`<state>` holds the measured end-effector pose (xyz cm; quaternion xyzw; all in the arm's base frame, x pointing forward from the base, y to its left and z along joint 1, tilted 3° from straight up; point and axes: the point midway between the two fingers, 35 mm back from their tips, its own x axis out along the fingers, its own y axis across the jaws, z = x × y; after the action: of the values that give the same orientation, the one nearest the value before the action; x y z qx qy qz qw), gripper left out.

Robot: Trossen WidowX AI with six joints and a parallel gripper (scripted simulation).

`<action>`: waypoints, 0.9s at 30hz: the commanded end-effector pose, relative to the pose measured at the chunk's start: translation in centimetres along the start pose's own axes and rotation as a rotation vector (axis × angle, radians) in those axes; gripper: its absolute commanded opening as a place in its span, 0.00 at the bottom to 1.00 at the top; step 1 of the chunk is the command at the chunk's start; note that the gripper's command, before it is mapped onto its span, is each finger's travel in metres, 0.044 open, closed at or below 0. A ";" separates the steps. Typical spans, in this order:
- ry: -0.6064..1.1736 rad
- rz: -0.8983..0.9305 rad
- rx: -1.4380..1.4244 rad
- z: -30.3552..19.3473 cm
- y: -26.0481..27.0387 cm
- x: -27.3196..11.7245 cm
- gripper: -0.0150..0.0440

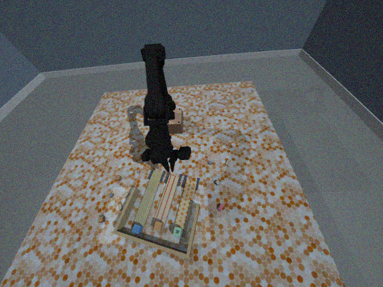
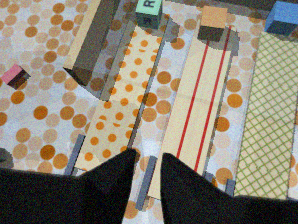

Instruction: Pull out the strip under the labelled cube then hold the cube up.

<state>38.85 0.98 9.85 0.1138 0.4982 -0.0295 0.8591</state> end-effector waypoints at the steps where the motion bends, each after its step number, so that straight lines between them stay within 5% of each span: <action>1: 0.127 -0.019 0.043 0.2 1.6 2.2 0.25; 12: 0.496 -0.153 0.147 -1.7 6.0 9.0 0.25; 27: 0.501 -0.157 0.148 -2.5 5.9 10.6 0.25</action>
<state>43.01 7.99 1.06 0.1407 0.6983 -0.0995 0.6948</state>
